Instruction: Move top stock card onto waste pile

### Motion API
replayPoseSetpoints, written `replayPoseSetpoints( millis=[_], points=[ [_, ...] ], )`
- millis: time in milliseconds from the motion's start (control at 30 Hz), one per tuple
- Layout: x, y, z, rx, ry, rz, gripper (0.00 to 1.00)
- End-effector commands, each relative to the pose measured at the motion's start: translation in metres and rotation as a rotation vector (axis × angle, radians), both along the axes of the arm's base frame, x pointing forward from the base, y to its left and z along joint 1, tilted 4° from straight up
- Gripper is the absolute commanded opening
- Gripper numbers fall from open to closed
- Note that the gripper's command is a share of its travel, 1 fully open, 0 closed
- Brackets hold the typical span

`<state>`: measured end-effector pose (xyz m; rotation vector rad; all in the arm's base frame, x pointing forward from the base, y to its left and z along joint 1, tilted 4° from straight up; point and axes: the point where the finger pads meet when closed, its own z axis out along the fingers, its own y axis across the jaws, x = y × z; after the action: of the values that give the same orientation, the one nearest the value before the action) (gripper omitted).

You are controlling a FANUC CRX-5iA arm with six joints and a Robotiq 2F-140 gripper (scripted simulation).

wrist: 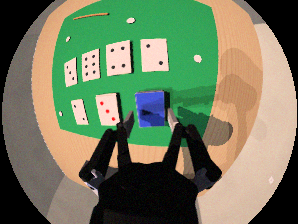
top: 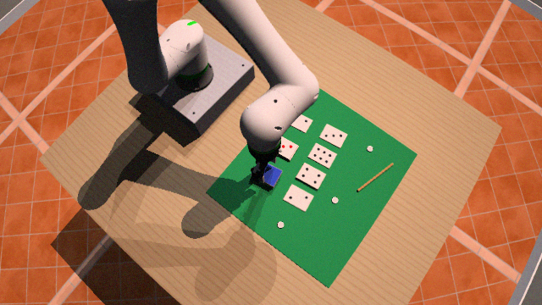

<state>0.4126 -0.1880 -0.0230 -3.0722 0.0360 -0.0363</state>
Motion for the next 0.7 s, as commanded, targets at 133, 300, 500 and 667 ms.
replayPoseSetpoints(
  millis=[133, 300, 500, 667],
  points=[
    [0.0005, 0.0004, -0.0107, 0.0, 0.0, 0.0, 0.5],
    [0.0005, 0.0005, -0.0128, 0.0, 0.0, 0.0, 0.5],
    [0.0006, 0.0006, -0.0138, 0.0, 0.0, 0.0, 0.5],
    [0.0006, 0.0006, -0.0138, 0.0, 0.0, 0.0, 0.5]
  ],
)
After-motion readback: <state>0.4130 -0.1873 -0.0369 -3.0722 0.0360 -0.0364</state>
